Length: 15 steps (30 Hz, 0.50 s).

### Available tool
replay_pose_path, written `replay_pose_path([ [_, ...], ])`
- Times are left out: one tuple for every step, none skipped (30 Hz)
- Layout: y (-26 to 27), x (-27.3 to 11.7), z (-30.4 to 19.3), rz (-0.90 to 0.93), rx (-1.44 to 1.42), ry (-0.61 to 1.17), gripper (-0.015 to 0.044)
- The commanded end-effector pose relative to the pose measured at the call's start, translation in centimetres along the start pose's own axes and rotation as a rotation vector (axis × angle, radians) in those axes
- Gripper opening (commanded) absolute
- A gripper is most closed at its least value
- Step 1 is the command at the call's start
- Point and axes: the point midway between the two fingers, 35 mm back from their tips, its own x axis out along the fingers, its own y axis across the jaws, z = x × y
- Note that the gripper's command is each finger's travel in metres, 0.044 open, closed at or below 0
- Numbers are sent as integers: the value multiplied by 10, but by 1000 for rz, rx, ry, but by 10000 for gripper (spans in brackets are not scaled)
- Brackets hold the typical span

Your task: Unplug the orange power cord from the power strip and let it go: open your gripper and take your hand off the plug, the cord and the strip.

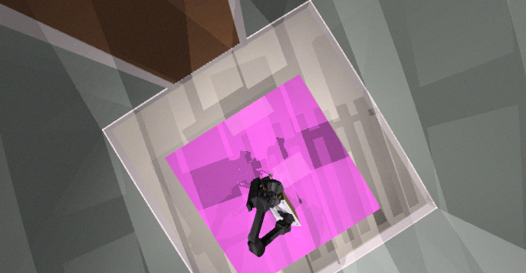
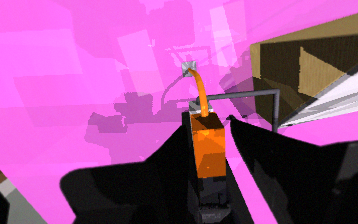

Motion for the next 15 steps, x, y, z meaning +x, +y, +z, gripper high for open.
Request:
replay_pose_path([
  [0, 0, -7, 2, 2, 5, 160],
  [0, 0, -9, 2, 2, 5, 160],
  [0, 0, -11, 2, 2, 5, 160],
  [0, 0, -12, 2, 2, 5, 160],
  [0, 0, -13, 2, 2, 5, 160],
  [0, 0, -14, 2, 2, 5, 160],
  [0, 0, -14, 2, 2, 5, 160],
  [0, 0, -14, 2, 2, 5, 160],
  [0, 0, -14, 2, 2, 5, 160],
  [0, 1, -14, 2, 2, 5, 160],
  [0, 1, -14, 2, 2, 5, 160],
  [0, 2, -14, 2, 2, 5, 160],
  [0, 3, -14, 2, 2, 5, 160],
  [0, 5, -14, 2, 2, 5, 160],
  [0, 6, -14, 2, 2, 6, 160],
])
